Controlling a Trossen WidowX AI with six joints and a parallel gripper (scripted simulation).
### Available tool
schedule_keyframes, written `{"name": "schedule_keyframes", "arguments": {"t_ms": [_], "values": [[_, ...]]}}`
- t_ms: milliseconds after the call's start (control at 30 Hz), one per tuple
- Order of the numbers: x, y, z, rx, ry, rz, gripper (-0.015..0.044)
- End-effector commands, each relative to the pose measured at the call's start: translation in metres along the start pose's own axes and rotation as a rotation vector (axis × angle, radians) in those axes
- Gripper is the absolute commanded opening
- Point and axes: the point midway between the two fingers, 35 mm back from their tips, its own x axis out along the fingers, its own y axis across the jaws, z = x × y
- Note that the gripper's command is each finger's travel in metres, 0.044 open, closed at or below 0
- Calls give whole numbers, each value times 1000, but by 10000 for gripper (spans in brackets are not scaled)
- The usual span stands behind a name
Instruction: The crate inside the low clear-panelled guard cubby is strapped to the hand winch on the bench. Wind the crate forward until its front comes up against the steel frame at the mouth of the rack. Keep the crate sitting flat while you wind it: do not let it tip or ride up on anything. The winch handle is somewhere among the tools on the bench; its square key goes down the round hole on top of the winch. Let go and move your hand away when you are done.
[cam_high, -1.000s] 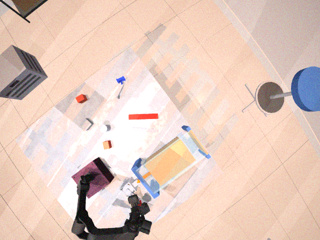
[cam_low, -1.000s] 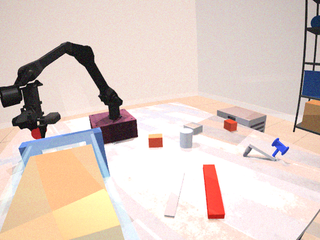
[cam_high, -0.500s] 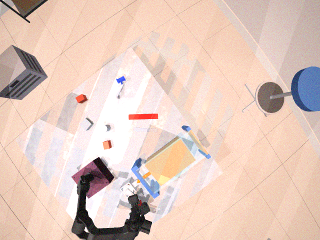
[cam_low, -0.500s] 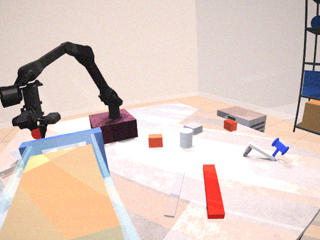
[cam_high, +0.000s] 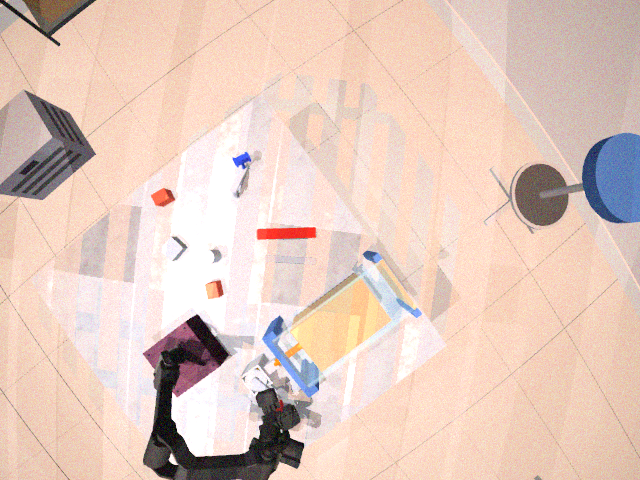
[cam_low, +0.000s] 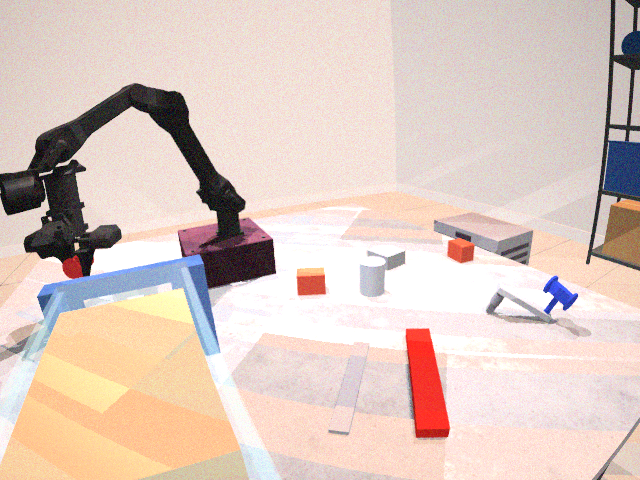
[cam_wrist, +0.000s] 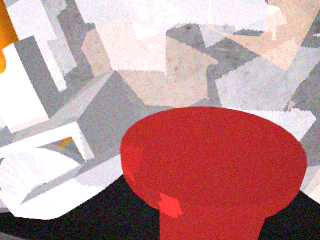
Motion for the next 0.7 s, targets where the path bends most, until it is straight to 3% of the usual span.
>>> {"name": "schedule_keyframes", "arguments": {"t_ms": [0,667], "values": [[-1,21,18,-44,-32,35,0],[-1,23,19,-44,-32,35,0]]}}
